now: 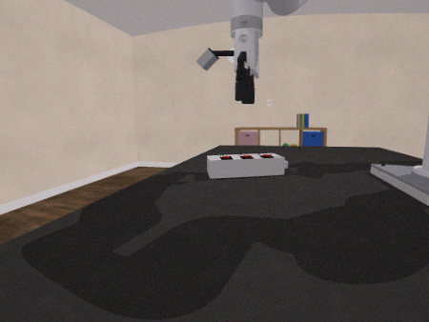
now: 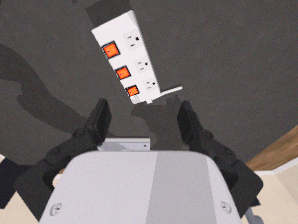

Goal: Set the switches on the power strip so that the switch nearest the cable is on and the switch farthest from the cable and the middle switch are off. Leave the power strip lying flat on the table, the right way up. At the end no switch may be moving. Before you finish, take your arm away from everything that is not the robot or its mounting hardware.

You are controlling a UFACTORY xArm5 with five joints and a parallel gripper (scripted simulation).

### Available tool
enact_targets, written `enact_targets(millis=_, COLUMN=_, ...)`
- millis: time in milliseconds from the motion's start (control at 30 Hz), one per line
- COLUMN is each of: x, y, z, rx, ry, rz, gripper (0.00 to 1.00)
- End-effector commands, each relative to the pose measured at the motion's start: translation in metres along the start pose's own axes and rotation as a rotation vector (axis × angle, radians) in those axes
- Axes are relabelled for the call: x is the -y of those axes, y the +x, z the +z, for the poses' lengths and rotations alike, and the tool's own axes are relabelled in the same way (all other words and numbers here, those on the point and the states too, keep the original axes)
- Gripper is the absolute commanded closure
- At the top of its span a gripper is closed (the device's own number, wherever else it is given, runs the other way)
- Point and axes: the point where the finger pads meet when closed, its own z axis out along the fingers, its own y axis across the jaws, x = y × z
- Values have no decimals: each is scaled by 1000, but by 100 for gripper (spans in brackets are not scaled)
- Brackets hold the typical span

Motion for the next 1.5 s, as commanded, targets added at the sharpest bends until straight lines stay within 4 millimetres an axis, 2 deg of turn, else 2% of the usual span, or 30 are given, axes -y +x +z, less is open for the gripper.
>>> enact_targets(millis=0, x=-5, y=0, z=-5, rx=36, ry=7, rz=-16, gripper=0)
enact_targets(millis=533, x=-4, y=0, z=-4, rx=36, ry=7, rz=-21, gripper=0)
enact_targets(millis=600, x=10, y=8, z=9, rx=36, ry=7, rz=-94, gripper=0)
enact_targets(millis=667, x=40, y=20, z=34, rx=36, ry=8, rz=-240, gripper=0)
enact_targets(millis=733, x=40, y=20, z=34, rx=36, ry=8, rz=-240, gripper=0)
enact_targets(millis=767, x=55, y=24, z=47, rx=36, ry=8, rz=-309, gripper=0)
enact_targets(millis=800, x=55, y=24, z=47, rx=36, ry=8, rz=-309, gripper=0)
enact_targets(millis=833, x=65, y=27, z=56, rx=36, ry=8, rz=-359, gripper=0)
enact_targets(millis=933, x=71, y=28, z=61, rx=37, ry=8, rz=-387, gripper=0)
enact_targets(millis=967, x=71, y=28, z=61, rx=37, ry=8, rz=-387, gripper=100)
enact_targets(millis=1467, x=71, y=28, z=61, rx=37, ry=8, rz=-387, gripper=100)
